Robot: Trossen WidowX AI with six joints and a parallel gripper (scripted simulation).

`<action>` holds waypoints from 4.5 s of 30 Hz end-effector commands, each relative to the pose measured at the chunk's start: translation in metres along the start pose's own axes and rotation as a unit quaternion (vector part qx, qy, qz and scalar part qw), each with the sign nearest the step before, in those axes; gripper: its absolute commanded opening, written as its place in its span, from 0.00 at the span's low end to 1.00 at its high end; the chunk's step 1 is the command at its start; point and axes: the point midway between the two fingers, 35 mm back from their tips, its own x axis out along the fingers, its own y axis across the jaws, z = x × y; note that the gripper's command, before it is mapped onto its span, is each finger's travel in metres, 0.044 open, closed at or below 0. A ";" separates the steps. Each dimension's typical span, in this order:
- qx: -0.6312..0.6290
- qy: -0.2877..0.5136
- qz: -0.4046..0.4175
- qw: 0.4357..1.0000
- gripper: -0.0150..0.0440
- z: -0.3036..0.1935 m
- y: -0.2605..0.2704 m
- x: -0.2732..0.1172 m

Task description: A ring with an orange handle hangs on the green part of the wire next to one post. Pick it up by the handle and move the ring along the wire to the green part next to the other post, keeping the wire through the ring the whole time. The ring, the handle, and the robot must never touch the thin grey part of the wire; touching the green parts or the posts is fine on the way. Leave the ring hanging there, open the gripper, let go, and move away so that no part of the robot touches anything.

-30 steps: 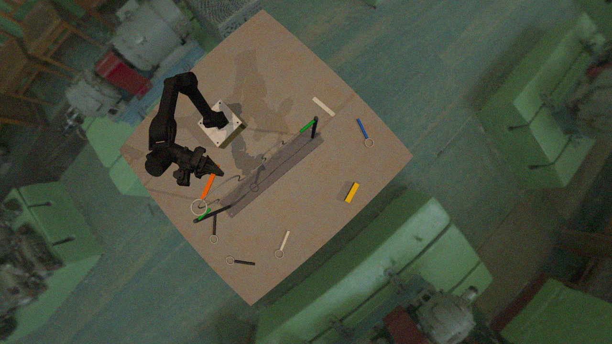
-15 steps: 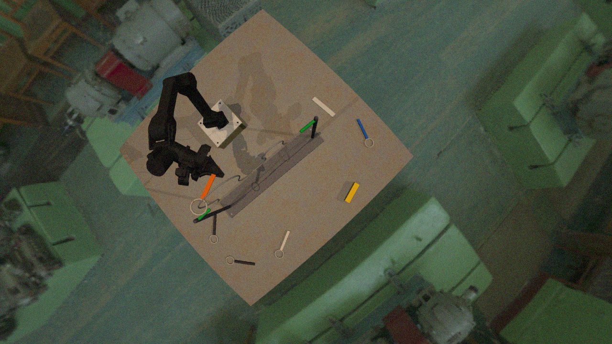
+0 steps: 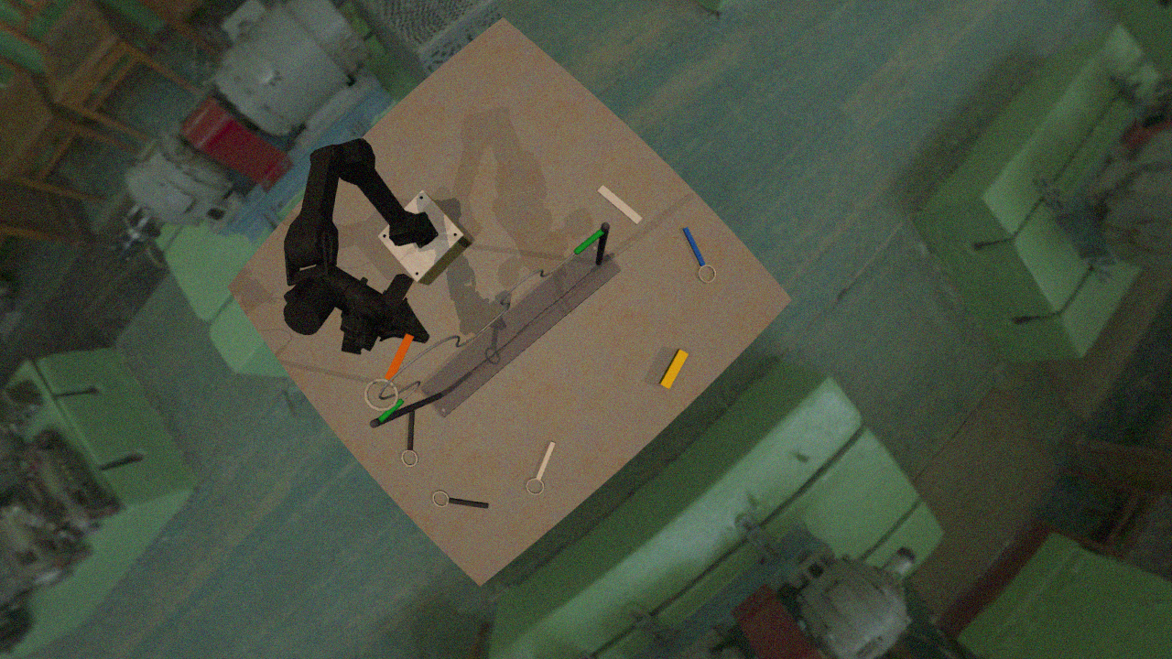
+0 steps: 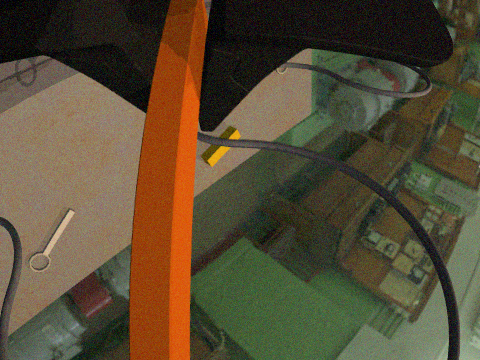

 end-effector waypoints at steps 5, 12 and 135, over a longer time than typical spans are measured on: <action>-0.046 -0.009 -0.024 0.999 0.00 0.002 0.000 -0.001; -0.076 -0.013 -0.041 0.996 0.00 0.002 -0.002 -0.001; -0.638 -0.091 -0.365 0.671 0.00 0.025 -0.027 -0.011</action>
